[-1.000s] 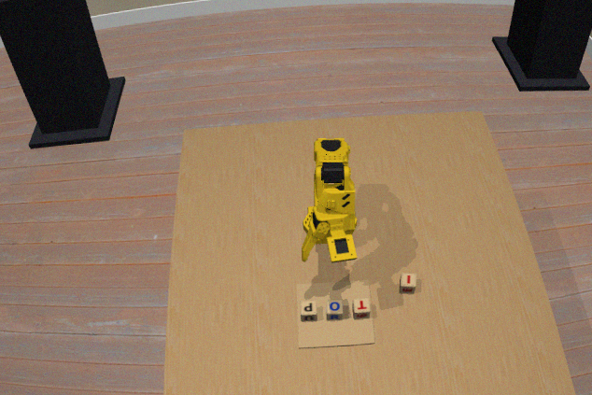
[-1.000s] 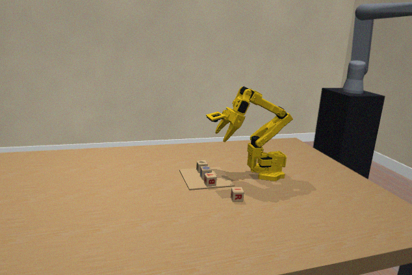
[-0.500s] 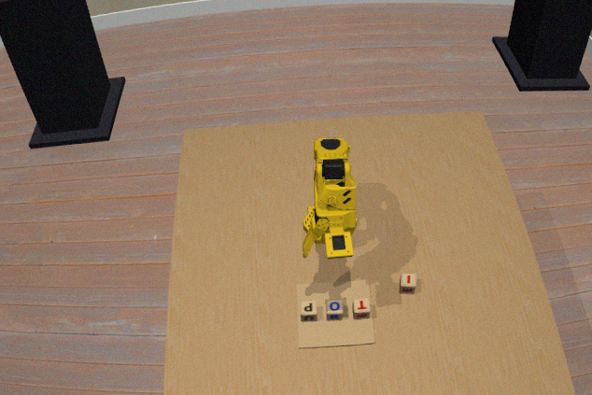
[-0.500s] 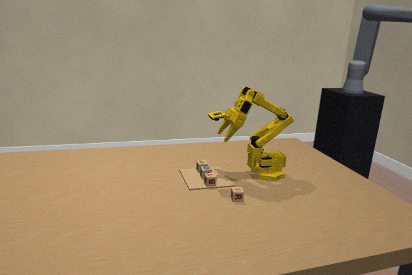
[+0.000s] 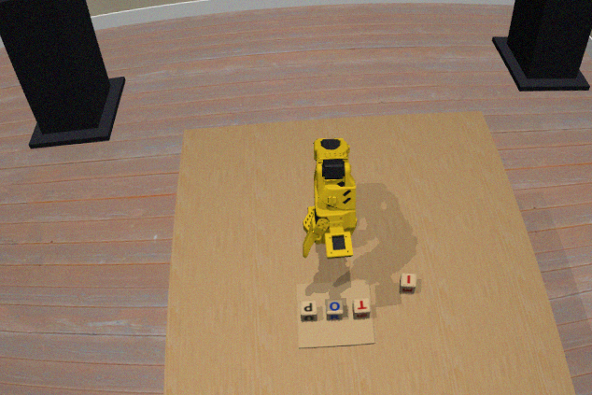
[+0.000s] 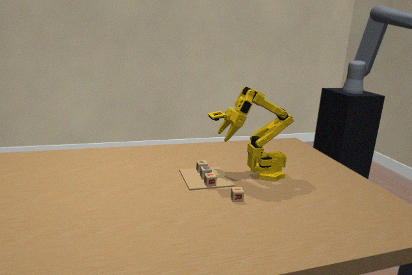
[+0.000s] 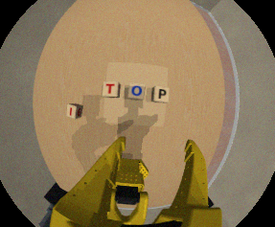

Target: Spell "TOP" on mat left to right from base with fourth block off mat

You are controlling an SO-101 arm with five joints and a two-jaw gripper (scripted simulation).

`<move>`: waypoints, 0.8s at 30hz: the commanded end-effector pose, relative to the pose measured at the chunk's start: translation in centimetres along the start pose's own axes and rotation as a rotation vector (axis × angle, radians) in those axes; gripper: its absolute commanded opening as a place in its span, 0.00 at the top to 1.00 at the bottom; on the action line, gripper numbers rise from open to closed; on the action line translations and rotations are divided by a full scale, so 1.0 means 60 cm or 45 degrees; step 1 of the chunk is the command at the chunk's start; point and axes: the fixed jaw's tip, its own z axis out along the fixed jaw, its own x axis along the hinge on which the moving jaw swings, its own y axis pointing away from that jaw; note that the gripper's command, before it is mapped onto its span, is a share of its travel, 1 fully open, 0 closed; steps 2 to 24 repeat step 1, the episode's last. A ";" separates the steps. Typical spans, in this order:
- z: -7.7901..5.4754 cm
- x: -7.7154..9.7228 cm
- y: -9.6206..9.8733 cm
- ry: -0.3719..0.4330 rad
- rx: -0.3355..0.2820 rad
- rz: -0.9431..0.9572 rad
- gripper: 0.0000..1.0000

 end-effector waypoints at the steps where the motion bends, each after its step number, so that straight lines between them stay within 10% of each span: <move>1: -0.012 -0.010 0.001 -0.071 0.001 0.001 0.64; 24: -0.012 -0.010 0.001 -0.071 0.001 0.001 0.64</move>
